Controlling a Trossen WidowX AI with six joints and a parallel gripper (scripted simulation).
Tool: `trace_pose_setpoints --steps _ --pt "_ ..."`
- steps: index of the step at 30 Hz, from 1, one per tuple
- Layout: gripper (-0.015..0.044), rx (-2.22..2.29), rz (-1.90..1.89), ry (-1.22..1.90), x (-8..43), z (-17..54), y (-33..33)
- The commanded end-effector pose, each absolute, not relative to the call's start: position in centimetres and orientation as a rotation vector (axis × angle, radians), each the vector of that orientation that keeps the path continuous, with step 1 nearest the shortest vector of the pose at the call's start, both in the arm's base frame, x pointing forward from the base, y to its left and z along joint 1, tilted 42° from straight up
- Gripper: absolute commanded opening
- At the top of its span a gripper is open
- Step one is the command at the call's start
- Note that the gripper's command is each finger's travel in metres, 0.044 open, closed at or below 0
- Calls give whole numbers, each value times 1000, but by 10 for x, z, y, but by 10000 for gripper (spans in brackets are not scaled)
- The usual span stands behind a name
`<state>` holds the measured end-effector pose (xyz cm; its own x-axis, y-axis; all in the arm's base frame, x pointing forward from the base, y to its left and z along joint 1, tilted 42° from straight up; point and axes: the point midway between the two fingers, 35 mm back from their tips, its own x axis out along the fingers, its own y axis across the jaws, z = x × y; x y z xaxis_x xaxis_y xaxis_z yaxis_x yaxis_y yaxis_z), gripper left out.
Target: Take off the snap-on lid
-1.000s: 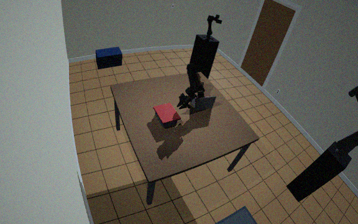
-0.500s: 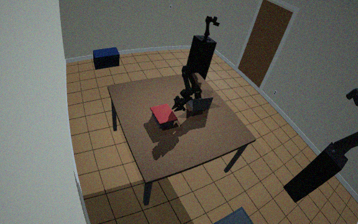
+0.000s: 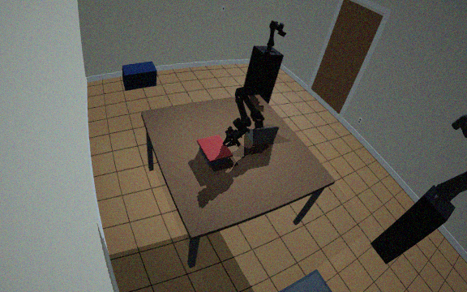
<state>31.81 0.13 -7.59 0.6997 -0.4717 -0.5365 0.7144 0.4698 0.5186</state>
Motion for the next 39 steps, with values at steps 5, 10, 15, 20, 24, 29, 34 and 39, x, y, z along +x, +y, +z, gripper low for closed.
trace_pose_setpoints --steps 5,10,15,20,24,29,34,39 --pt "209 797 -733 335 327 -79 -2" --pt "175 797 -733 335 327 -79 -2" --pt "142 797 -733 335 327 -79 -2" --pt "70 797 -733 335 327 -79 -2" --pt "0 797 -733 335 327 -79 -2" --pt "0 797 -738 334 325 -79 -2" --pt "0 797 -738 334 325 -78 -2" --pt "0 797 -738 334 325 -77 -1"
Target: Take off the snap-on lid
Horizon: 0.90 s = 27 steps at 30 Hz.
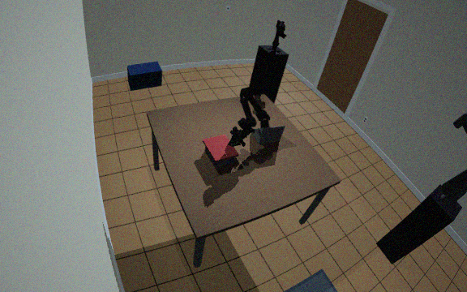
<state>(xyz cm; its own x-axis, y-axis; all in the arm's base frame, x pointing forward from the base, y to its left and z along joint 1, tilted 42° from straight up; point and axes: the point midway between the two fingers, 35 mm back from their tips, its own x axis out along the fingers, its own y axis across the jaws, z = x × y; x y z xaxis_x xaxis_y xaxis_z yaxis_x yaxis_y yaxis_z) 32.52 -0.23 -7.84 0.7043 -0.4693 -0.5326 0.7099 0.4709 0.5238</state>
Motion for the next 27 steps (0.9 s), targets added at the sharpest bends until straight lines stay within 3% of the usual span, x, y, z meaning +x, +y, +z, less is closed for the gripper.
trace_pose_setpoints --steps 1,27 --pt "0 797 -738 334 325 -77 -1" --pt "0 797 -738 334 325 -73 3"
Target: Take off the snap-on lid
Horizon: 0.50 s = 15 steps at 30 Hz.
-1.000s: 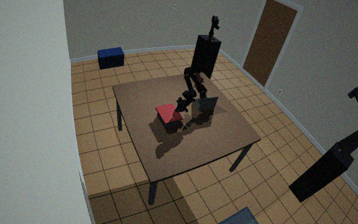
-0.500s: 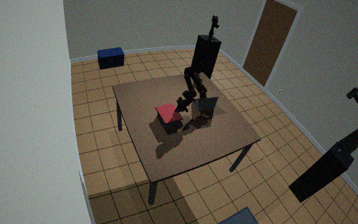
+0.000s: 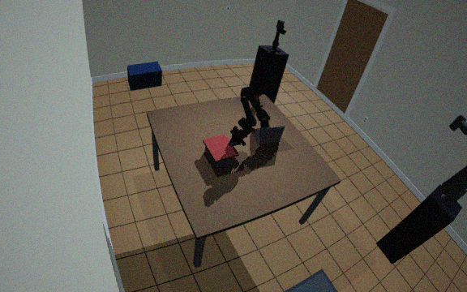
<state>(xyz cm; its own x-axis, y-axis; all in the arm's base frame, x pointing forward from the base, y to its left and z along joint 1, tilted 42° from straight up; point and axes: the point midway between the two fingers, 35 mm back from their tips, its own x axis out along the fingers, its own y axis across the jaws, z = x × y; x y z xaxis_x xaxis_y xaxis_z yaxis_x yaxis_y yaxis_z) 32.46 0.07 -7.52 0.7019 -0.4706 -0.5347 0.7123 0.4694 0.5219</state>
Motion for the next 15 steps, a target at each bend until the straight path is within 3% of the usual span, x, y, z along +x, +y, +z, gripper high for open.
trace_pose_setpoints --steps 1,15 --pt "0 797 -738 334 325 -73 3" --pt "0 797 -738 334 325 -71 5"
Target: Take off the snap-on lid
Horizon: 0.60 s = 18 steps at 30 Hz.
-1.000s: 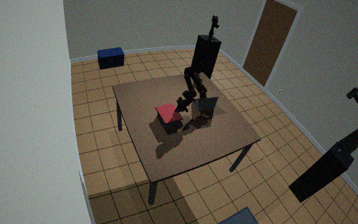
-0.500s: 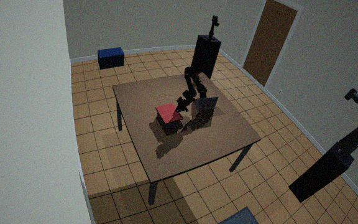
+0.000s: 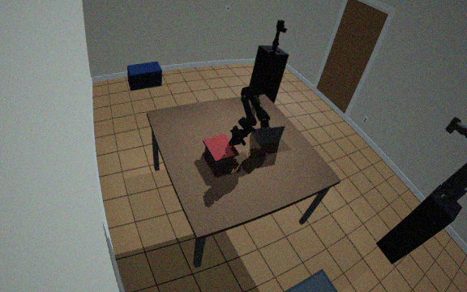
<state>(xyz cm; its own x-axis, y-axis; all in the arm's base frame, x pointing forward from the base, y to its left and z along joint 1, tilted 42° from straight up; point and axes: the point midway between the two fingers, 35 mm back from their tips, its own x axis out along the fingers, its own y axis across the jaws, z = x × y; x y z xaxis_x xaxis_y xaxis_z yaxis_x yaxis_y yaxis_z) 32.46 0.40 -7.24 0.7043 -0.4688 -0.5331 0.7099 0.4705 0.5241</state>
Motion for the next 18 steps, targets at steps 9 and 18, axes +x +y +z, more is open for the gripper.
trace_pose_setpoints --steps 9,18 --pt "0 797 -738 334 325 -70 7" --pt "0 797 -738 334 325 -69 8"
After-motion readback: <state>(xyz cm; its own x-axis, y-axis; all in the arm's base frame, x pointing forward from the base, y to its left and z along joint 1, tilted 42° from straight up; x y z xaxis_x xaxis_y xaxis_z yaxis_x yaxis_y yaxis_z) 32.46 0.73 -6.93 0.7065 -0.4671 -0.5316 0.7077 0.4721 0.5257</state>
